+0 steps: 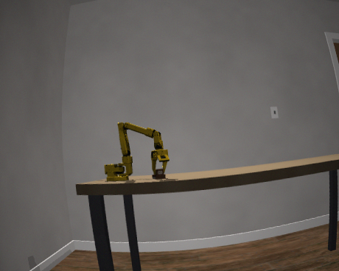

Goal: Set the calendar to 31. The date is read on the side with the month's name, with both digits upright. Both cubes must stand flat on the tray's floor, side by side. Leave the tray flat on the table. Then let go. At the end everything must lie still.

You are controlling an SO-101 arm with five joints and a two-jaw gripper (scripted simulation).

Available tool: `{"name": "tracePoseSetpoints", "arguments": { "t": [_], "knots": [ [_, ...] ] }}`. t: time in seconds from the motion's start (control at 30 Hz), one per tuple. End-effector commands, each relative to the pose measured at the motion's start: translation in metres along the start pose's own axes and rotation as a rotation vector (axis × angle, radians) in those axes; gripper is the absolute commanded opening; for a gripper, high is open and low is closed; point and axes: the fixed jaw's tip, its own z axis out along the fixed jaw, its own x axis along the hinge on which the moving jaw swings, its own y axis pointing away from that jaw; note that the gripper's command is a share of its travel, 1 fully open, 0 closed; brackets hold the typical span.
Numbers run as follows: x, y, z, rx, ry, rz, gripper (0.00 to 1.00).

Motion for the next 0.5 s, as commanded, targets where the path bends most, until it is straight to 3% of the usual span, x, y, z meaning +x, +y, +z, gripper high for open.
{"name": "tracePoseSetpoints", "arguments": {
  "t": [0.0, 0.47],
  "knots": [
    [0.0009, 0.0028, -0.0012, -0.016, -0.005, -0.020, 0.18],
    [0.0009, 0.0028, -0.0012, -0.016, -0.005, -0.020, 0.29]
  ]
}}
